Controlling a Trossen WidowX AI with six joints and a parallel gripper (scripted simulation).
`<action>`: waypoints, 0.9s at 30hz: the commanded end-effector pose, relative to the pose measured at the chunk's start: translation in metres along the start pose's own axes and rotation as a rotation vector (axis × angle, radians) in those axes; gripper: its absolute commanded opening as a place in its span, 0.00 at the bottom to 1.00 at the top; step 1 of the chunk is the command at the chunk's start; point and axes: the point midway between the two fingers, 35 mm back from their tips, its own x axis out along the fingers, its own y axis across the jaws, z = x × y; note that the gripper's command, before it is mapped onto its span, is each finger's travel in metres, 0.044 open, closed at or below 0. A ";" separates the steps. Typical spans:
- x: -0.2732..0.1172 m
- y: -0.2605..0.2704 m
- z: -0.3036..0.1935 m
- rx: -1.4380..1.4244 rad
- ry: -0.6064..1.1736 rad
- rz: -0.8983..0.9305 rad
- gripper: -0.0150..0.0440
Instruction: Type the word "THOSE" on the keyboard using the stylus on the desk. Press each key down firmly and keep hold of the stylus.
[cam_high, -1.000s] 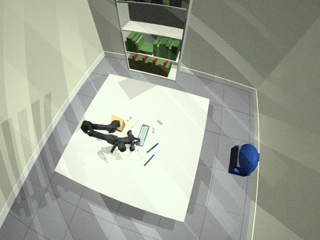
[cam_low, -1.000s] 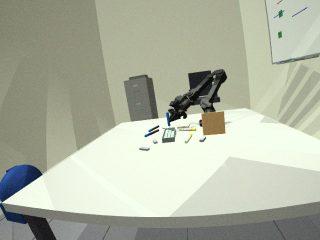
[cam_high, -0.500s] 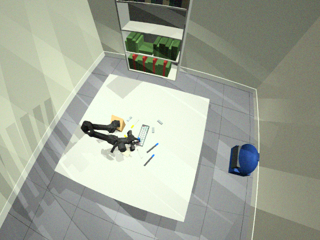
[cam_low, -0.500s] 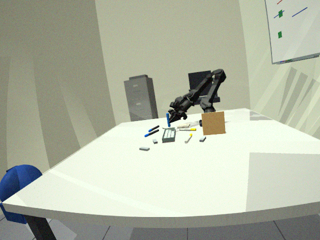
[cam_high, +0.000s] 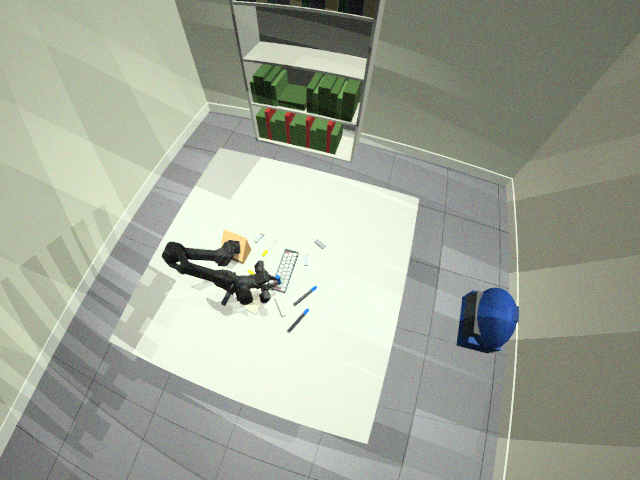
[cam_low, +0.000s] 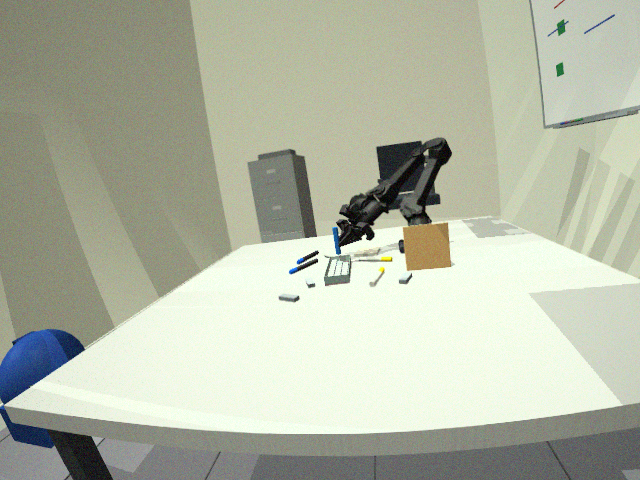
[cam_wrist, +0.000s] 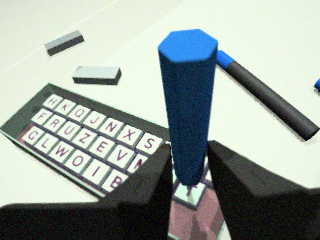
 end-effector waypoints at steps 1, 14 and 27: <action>0.000 0.001 0.000 -0.002 0.002 0.003 0.39; -0.019 0.001 0.033 -0.001 0.000 0.003 0.39; -0.011 0.005 0.033 -0.005 -0.001 0.012 0.25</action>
